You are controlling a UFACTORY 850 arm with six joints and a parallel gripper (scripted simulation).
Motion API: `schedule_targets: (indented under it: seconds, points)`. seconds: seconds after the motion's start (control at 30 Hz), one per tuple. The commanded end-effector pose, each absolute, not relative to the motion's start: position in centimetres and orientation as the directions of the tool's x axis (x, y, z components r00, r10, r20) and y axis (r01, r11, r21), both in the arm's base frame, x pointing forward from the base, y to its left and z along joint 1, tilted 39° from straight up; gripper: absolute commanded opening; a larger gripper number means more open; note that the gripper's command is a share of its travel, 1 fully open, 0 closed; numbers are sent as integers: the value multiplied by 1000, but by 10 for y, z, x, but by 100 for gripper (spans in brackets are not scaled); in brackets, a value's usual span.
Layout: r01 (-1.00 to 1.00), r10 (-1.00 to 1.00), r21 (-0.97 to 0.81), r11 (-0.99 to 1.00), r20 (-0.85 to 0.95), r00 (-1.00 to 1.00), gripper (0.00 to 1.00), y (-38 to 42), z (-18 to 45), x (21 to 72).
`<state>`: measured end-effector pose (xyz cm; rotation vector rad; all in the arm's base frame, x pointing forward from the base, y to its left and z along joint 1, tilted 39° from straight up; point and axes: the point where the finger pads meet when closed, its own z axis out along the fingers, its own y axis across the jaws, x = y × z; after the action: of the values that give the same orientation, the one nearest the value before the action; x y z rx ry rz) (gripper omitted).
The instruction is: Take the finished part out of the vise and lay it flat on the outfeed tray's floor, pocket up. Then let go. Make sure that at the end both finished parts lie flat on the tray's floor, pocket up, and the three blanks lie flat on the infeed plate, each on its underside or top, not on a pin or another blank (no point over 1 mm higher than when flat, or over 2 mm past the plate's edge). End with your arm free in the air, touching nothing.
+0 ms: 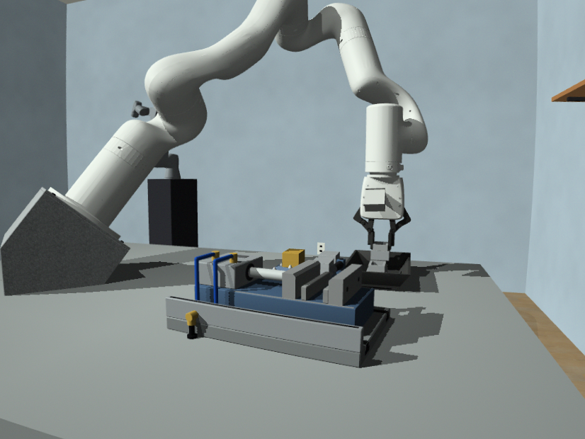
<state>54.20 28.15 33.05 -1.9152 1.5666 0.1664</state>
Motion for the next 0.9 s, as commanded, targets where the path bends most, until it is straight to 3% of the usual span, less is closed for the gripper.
schedule_targets:
  seconds: [0.0, 0.87]
  points:
    - [-913, -831, -400, -74, -481, 279, 0, 284, 328, 544]
    - [-913, -831, -400, -74, -481, 279, 0, 289, 322, 546]
